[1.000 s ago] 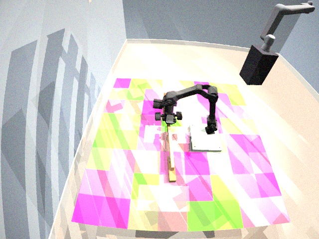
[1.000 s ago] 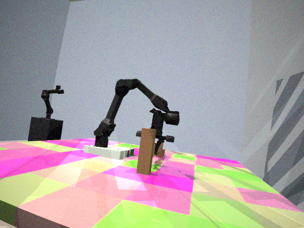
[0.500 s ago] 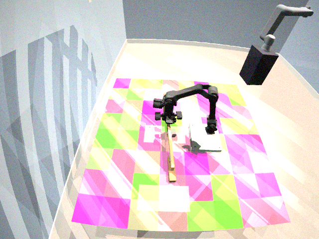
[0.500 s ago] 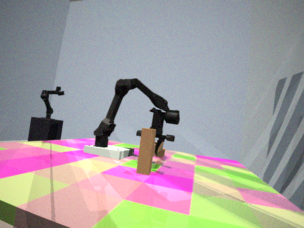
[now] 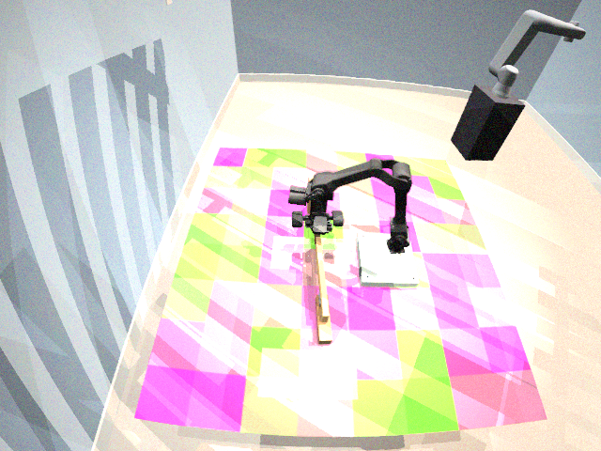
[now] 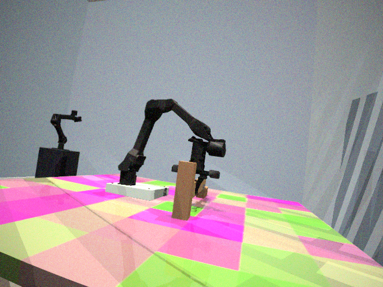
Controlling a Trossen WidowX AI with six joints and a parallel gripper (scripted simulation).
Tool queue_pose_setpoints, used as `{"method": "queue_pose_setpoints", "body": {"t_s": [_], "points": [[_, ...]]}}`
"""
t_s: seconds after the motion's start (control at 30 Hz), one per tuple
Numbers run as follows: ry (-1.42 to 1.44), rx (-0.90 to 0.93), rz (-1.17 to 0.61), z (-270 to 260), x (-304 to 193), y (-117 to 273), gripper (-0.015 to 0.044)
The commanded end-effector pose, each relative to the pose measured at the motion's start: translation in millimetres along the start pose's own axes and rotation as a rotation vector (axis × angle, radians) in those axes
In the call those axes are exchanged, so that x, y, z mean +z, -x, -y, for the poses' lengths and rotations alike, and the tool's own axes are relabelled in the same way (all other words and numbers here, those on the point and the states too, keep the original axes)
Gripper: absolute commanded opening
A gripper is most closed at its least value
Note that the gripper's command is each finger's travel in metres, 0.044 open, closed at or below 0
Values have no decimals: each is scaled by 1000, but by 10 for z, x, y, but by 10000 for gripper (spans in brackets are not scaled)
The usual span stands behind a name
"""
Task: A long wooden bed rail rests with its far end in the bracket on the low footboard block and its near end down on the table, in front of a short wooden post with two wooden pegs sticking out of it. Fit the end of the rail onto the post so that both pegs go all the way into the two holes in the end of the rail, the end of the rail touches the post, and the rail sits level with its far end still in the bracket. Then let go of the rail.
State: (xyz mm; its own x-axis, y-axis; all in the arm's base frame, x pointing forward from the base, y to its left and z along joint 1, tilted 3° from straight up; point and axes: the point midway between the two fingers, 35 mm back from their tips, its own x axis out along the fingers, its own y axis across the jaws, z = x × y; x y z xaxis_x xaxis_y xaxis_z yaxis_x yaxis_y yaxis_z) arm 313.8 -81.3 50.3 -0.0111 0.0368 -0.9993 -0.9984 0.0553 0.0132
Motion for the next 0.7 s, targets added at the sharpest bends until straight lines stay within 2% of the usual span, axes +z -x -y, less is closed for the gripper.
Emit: {"method": "queue_pose_setpoints", "body": {"t_s": [0.0, 0.67], "points": [[-1, -11, 0, 1, 2, 42, 0], [-1, -11, 0, -9, 2, 33, 0]]}}
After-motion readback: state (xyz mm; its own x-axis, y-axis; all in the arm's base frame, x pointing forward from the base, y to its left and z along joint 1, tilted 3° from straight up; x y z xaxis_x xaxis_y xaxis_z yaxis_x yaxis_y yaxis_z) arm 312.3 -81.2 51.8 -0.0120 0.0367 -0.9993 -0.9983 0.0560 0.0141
